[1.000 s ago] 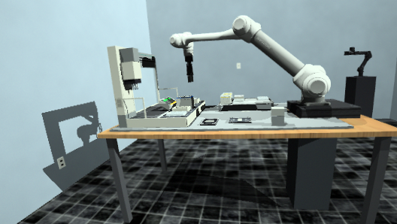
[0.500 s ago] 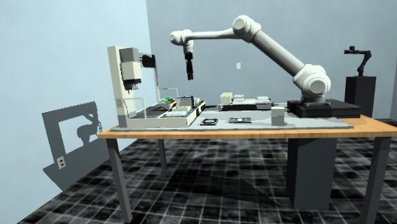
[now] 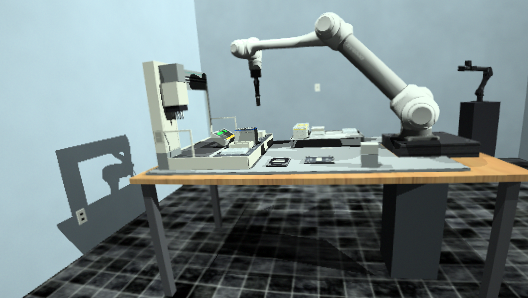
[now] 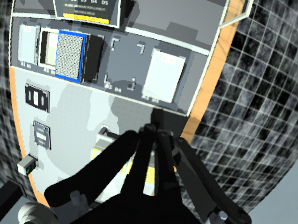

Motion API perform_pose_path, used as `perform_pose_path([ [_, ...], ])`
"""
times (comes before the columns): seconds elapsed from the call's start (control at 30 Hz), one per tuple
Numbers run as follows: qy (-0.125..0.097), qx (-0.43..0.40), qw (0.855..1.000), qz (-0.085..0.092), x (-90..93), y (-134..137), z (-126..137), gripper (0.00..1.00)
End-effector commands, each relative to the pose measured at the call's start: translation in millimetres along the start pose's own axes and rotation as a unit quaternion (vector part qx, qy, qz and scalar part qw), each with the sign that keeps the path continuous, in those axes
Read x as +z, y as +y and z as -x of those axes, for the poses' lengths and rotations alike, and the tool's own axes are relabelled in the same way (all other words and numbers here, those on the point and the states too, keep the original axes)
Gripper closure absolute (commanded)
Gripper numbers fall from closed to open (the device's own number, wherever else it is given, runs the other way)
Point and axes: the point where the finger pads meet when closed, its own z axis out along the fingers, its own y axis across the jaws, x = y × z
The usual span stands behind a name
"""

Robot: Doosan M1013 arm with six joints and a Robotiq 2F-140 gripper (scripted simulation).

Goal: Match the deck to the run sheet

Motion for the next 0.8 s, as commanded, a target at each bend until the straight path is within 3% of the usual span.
perform_pose_path([
  [0.0,0.002,-0.029,1.0,0.001,-1.7,-2,14,0.9],
  [0.23,0.002,-0.099,0.995,0.001,-1.5,-7,46,0.9],
  [0.77,0.002,-0.236,0.972,0.001,-1.5,-7,46,0.9],
])
